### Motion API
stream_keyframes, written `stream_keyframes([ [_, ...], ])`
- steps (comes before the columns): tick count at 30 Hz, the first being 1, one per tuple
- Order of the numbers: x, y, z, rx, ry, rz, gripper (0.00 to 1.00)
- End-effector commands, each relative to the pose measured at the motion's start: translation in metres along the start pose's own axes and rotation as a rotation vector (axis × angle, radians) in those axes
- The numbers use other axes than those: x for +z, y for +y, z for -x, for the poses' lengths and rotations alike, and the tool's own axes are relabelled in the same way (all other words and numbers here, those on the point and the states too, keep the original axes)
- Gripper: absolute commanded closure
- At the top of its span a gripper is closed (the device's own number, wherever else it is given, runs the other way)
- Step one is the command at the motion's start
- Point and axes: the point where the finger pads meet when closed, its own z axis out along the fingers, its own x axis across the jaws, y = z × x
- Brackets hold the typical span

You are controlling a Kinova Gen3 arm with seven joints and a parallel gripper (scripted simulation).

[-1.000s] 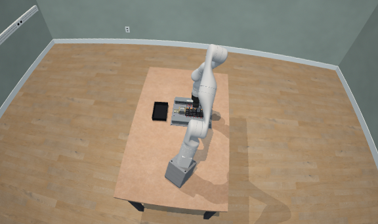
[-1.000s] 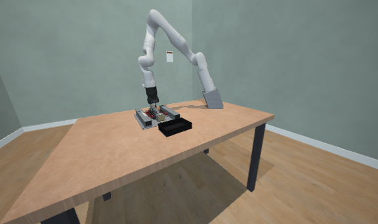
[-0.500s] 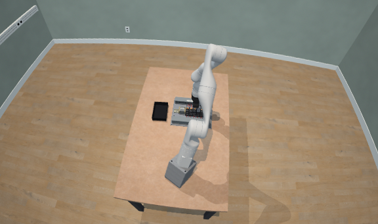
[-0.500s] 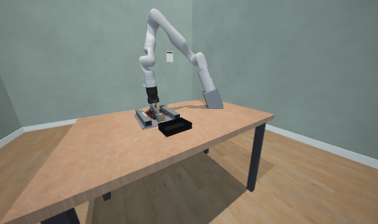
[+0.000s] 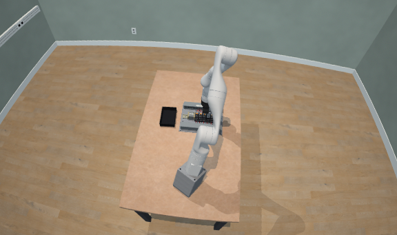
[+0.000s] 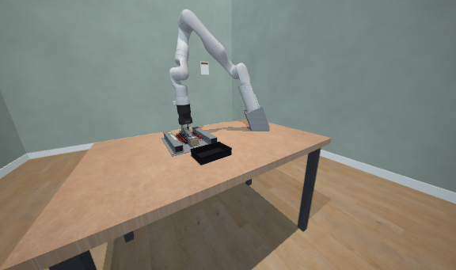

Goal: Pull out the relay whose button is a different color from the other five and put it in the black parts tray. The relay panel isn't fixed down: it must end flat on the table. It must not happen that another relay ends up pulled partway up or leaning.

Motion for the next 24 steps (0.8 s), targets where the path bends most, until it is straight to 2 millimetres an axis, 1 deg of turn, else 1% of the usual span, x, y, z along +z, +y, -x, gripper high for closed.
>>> stream_keyframes([
  [1, -0.0027, -0.0014, 0.0023, -0.001, -0.011, -0.003, 1.0],
  [24, -0.0029, -0.0016, 0.0012, -0.001, -0.053, -0.004, 1.0],
])
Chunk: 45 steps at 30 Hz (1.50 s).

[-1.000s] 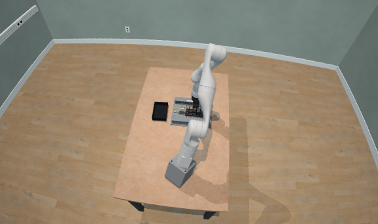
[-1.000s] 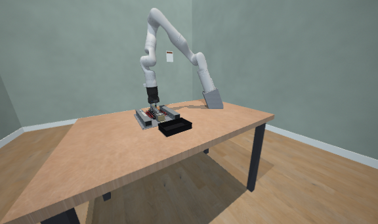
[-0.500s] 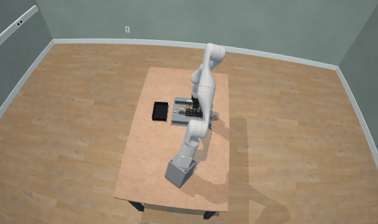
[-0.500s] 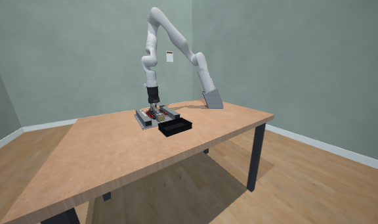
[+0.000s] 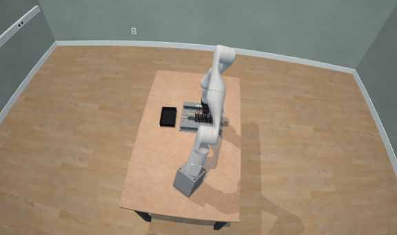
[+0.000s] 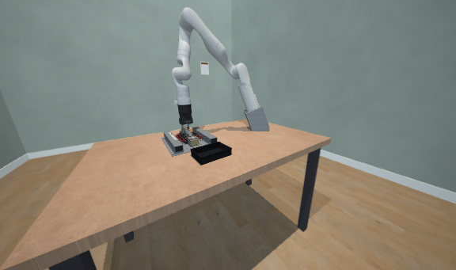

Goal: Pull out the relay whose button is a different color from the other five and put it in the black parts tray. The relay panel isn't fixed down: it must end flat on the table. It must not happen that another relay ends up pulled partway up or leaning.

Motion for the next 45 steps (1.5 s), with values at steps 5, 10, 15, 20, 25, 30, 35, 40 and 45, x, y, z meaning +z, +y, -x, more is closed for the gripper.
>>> stream_keyframes([
  [5, -0.0029, -0.0014, 0.0021, -0.002, -0.022, -0.003, 1.0],
  [10, -0.003, -0.0014, 0.0021, -0.002, -0.024, -0.003, 1.0],
  [15, -0.0029, -0.0015, 0.0019, -0.002, -0.036, -0.004, 1.0],
  [20, -0.003, -0.0014, 0.0014, -0.002, -0.049, -0.003, 1.0],
  [25, -0.003, -0.0013, 0.0013, -0.002, -0.05, -0.003, 1.0],
  [30, -0.0029, -0.0015, 0.0013, -0.002, -0.056, -0.004, 1.0],
  [35, -0.003, -0.0015, 0.0009, -0.002, -0.071, -0.003, 1.0],
  [40, -0.003, -0.0014, 0.0006, -0.002, -0.076, -0.003, 1.0],
  [45, -0.003, -0.0014, 0.0006, -0.002, -0.078, -0.003, 1.0],
])
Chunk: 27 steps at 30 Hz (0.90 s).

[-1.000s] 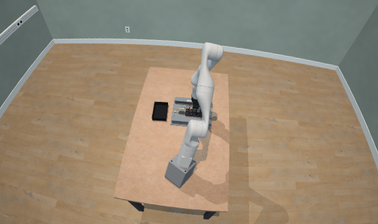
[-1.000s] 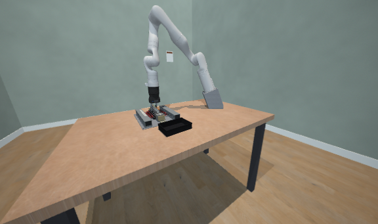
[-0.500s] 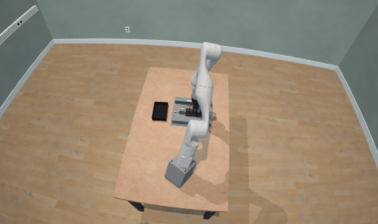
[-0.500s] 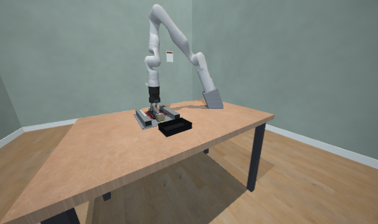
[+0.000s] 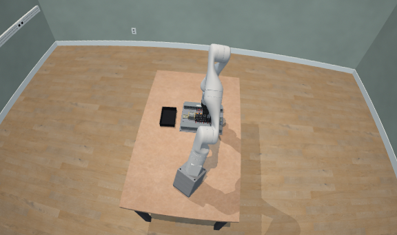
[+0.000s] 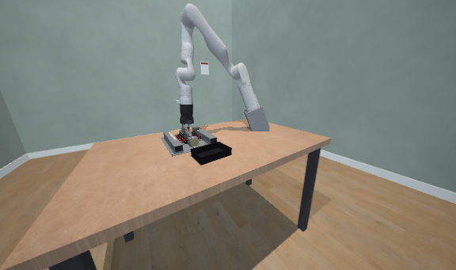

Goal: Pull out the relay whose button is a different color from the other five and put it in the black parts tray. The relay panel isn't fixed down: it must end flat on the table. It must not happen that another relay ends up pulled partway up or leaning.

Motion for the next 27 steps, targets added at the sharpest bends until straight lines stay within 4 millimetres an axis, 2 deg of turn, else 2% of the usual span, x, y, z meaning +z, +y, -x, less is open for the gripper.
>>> stream_keyframes([
  [1, -0.0027, 0.0005, 0.0022, -0.002, -0.011, 0.0, 1.0],
  [27, -0.003, 0.0007, 0.001, -0.003, -0.043, 0.002, 1.0],
])
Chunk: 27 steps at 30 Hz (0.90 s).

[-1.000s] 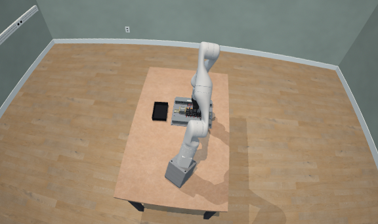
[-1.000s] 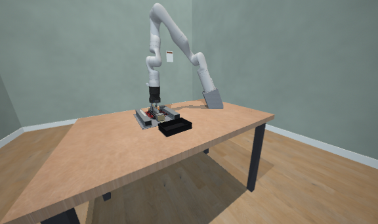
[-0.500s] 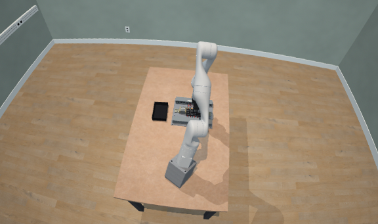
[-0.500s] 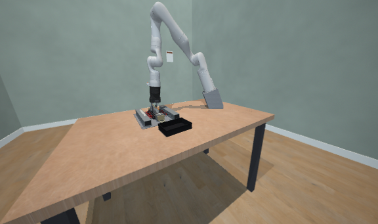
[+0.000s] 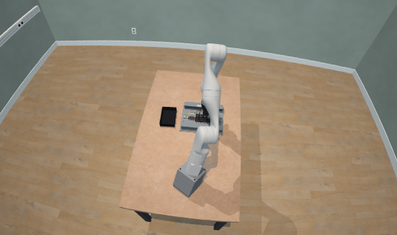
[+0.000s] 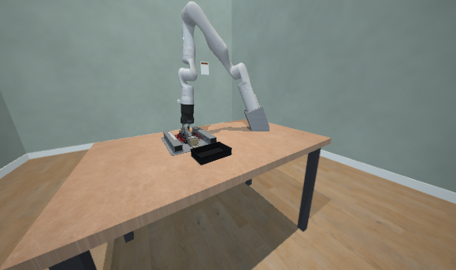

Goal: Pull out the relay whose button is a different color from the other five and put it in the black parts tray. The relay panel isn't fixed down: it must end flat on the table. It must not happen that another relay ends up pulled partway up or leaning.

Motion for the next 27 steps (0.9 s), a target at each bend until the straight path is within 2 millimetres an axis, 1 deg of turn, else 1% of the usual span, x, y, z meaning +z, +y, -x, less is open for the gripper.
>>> stream_keyframes([
  [1, -0.0026, 0.0036, 0.0024, -0.002, -0.01, 0.006, 1.0],
  [27, 0.0002, 0.0036, 0.0029, 0.001, 0.039, 0.007, 1.0],
])
